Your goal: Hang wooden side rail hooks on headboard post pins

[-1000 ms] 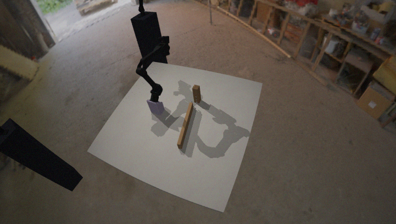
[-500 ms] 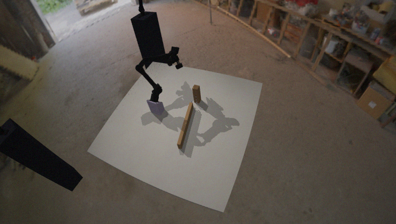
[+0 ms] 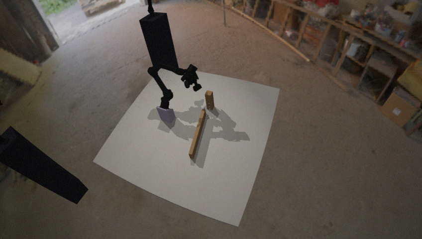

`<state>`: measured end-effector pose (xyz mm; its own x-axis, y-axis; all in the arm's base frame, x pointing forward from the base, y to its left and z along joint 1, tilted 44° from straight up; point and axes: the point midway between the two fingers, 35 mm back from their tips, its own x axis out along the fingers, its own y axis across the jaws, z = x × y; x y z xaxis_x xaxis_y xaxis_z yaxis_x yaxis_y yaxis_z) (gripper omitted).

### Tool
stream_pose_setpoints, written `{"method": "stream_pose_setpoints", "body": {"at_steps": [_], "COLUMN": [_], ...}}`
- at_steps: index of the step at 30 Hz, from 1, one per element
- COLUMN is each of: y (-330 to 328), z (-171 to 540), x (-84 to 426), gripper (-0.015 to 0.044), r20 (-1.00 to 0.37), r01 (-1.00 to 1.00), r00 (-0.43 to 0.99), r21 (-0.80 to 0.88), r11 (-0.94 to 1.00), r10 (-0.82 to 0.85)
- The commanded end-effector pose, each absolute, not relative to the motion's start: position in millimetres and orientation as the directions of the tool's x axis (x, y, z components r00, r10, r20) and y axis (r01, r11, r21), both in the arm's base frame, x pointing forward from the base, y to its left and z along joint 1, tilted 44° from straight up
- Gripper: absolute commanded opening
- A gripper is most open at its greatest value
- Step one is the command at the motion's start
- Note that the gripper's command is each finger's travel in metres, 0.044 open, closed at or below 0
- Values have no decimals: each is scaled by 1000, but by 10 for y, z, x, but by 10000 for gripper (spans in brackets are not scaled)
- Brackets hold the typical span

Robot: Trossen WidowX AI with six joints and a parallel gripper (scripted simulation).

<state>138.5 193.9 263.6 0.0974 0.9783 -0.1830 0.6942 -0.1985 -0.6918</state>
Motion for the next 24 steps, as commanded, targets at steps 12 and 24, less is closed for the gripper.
{"method": "stream_pose_setpoints", "body": {"at_steps": [12, 24], "y": [1206, 1206], "z": [1472, 1472], "x": [1933, 1933], "gripper": [440, 440], "r20": [-322, -322], "r01": [616, 616], "r00": [403, 403], "r21": [-597, -597], "r11": [-514, -514], "r10": [857, 857]}}
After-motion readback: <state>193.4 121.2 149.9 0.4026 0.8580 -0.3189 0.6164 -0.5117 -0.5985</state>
